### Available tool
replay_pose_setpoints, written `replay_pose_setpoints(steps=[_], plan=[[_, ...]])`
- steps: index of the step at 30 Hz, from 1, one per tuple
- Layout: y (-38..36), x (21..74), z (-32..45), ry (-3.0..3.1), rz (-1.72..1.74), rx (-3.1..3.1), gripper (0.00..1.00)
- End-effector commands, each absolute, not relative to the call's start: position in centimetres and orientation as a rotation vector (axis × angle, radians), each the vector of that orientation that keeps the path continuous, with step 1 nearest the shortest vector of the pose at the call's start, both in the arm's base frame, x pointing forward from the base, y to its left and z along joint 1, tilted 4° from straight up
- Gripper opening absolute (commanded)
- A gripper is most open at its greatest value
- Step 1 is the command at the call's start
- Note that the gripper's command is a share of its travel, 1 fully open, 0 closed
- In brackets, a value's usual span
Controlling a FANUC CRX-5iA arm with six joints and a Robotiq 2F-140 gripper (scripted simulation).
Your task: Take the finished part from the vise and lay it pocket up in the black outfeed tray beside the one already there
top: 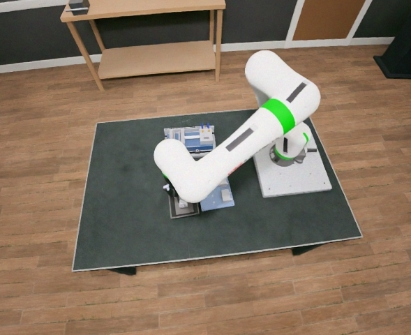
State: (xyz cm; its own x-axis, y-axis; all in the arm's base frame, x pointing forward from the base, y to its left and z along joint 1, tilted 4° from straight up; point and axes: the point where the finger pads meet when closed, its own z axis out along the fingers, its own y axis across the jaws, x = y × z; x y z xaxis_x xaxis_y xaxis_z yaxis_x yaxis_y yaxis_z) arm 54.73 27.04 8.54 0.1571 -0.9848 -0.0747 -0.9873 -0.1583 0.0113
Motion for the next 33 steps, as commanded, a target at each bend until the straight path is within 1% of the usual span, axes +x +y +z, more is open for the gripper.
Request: replay_pose_setpoints(steps=[1, 33], plan=[[27.1, 54.8, 8.0, 2.010, 0.098, -2.357, 0.10], [27.3, 54.7, 5.2, 2.010, 0.098, -2.357, 0.10]])
